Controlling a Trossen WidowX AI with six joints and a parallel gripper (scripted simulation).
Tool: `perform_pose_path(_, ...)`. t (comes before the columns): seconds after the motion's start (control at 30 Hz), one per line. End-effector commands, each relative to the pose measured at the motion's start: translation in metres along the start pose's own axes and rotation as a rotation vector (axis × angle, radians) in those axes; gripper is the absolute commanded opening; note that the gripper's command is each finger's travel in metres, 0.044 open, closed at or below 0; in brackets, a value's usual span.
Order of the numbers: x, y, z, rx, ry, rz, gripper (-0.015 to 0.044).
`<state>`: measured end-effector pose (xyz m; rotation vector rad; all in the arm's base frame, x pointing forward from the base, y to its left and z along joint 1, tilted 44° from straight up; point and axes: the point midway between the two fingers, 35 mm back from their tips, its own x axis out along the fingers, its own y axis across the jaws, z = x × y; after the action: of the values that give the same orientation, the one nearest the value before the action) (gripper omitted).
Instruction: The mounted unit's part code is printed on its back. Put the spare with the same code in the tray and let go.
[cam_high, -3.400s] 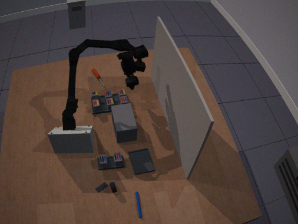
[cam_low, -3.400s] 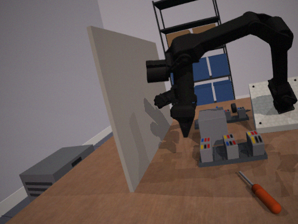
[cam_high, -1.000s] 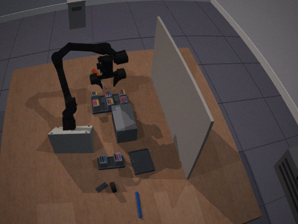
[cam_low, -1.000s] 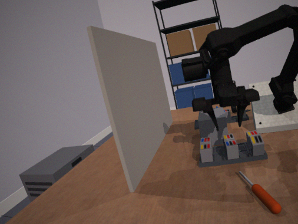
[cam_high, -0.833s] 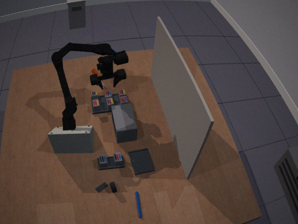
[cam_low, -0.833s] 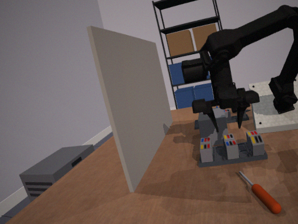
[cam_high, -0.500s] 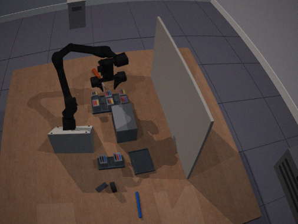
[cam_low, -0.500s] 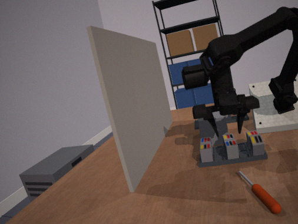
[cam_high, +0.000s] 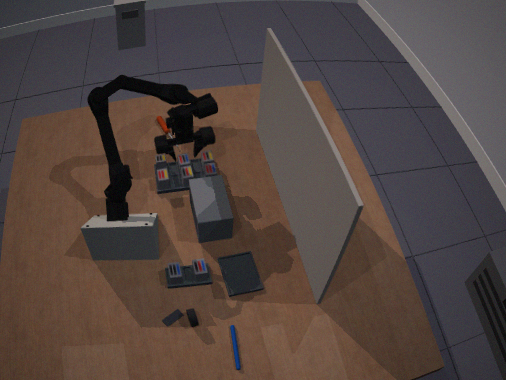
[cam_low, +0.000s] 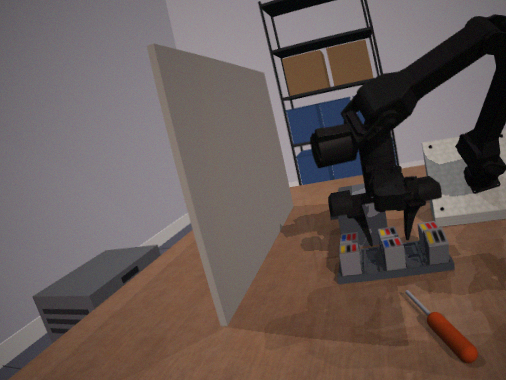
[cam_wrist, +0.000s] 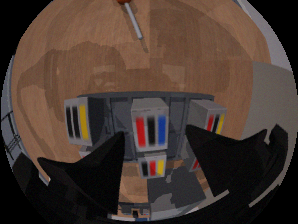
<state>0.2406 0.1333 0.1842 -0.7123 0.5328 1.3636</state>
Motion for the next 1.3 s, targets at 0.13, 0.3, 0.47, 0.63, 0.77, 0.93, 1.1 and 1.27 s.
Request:
perform_pose_path(0.13,0.015,0.002,-0.002,0.01,0.003,0.007,0.03)
perform_pose_path(0.3,0.023,0.003,-0.001,0.01,0.001,0.006,0.03)
perform_pose_path(0.47,0.031,0.004,-0.001,0.011,-0.001,0.006,0.03)
perform_pose_path(0.63,0.037,0.004,0.0,0.011,-0.004,0.005,0.03)
perform_pose_path(0.77,0.037,0.004,0.0,0.011,-0.004,0.005,0.03)
perform_pose_path(0.93,0.037,0.004,0.0,0.011,-0.004,0.005,0.03)
perform_pose_path(1.1,0.037,0.004,0.0,0.011,-0.004,0.005,0.03)
perform_pose_path(1.27,0.037,0.004,0.0,0.011,-0.004,0.005,0.03)
